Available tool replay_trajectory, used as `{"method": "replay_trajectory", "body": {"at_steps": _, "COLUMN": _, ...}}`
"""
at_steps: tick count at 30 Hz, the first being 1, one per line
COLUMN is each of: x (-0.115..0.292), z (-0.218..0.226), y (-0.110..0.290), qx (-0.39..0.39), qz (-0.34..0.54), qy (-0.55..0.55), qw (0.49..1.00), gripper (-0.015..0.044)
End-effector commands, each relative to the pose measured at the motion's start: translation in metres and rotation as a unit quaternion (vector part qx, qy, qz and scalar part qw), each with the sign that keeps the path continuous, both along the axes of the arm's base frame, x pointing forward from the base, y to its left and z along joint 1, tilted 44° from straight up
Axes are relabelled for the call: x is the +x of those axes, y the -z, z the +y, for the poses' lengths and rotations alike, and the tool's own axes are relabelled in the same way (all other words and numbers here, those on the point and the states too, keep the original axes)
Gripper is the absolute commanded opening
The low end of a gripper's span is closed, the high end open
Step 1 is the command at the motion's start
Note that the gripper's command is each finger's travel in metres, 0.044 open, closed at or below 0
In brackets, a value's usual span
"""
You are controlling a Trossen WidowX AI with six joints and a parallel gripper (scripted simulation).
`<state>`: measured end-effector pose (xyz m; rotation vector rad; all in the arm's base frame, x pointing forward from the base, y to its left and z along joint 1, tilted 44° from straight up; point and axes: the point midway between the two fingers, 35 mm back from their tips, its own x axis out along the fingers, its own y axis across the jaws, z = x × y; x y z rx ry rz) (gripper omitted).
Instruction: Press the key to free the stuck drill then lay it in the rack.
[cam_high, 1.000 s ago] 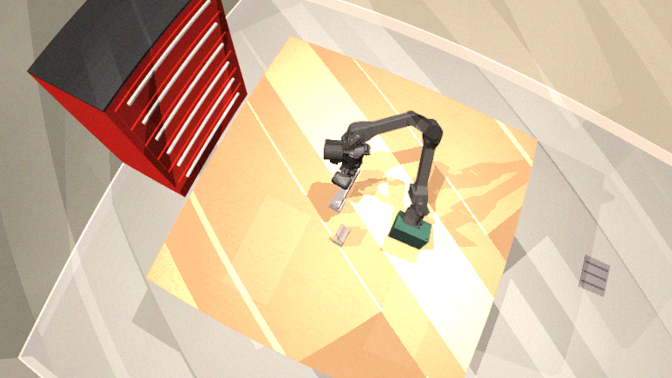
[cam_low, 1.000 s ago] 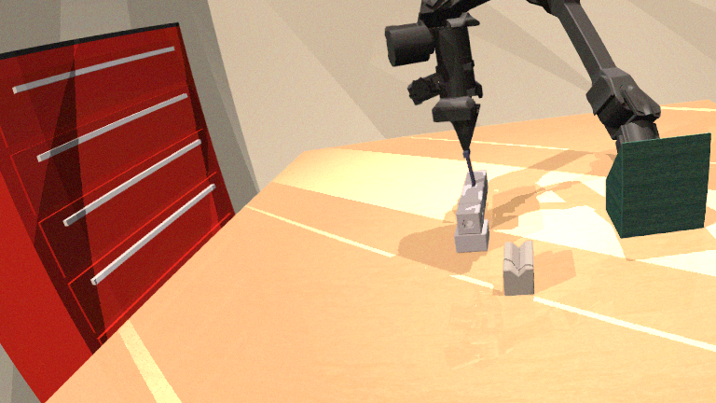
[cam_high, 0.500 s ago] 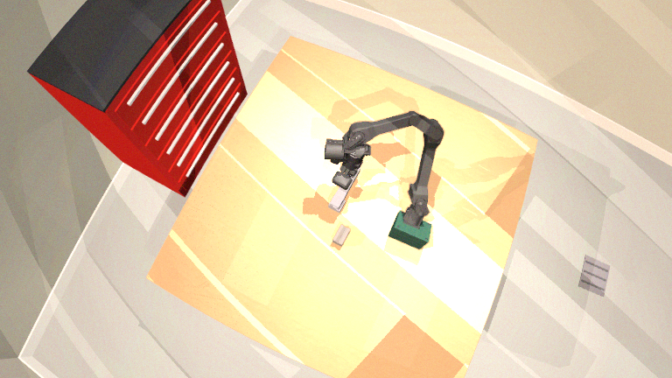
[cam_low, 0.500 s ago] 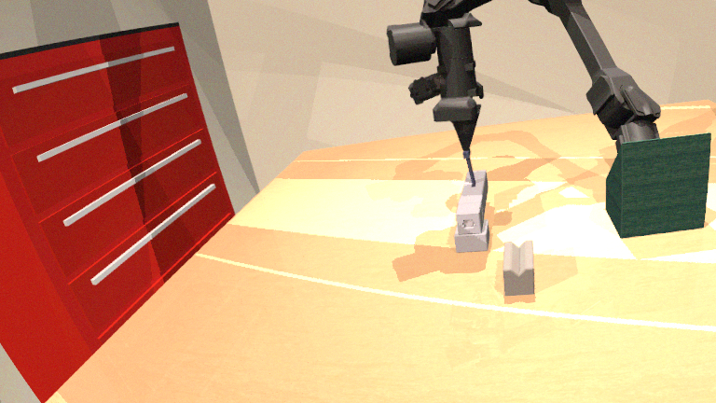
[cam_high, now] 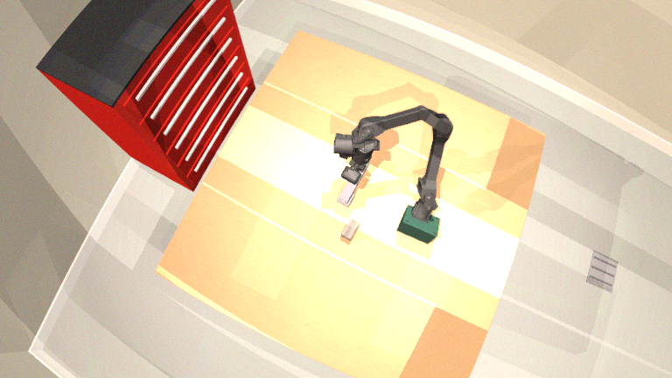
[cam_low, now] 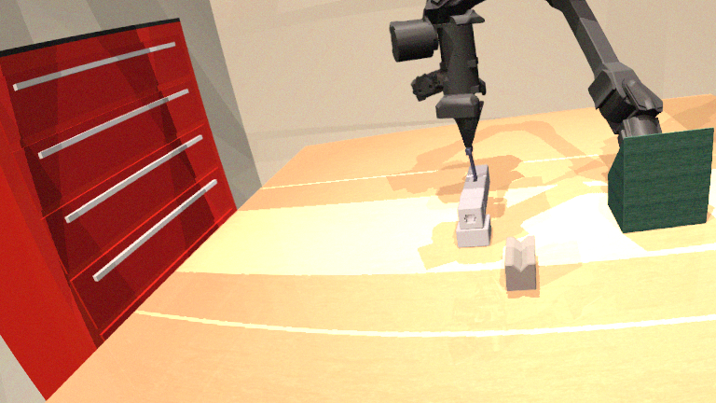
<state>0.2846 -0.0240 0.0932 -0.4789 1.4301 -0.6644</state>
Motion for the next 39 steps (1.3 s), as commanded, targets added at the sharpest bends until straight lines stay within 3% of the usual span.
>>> {"method": "replay_trajectory", "body": {"at_steps": 1, "x": -0.007, "z": -0.015, "y": 0.012, "qx": -0.008, "qz": 0.020, "qy": 0.015, "qw": 1.000, "gripper": 0.0000}}
{"method": "replay_trajectory", "body": {"at_steps": 14, "x": -0.007, "z": -0.022, "y": 0.019, "qx": -0.008, "qz": 0.020, "qy": 0.015, "qw": 1.000, "gripper": 0.0000}}
{"method": "replay_trajectory", "body": {"at_steps": 24, "x": 0.002, "z": 0.032, "y": -0.034, "qx": -0.006, "qz": 0.021, "qy": 0.015, "qw": 1.000, "gripper": 0.0263}}
{"method": "replay_trajectory", "body": {"at_steps": 28, "x": 0.002, "z": 0.029, "y": -0.030, "qx": -0.006, "qz": 0.021, "qy": 0.003, "qw": 1.000, "gripper": 0.0367}}
{"method": "replay_trajectory", "body": {"at_steps": 31, "x": 0.010, "z": 0.039, "y": -0.004, "qx": -0.005, "qz": 0.102, "qy": -0.084, "qw": 0.991, "gripper": 0.0440}}
{"method": "replay_trajectory", "body": {"at_steps": 35, "x": 0.020, "z": 0.056, "y": 0.043, "qx": -0.002, "qz": 0.241, "qy": -0.235, "qw": 0.942, "gripper": 0.0440}}
{"method": "replay_trajectory", "body": {"at_steps": 39, "x": 0.023, "z": 0.070, "y": 0.092, "qx": 0.001, "qz": 0.369, "qy": -0.375, "qw": 0.851, "gripper": 0.0440}}
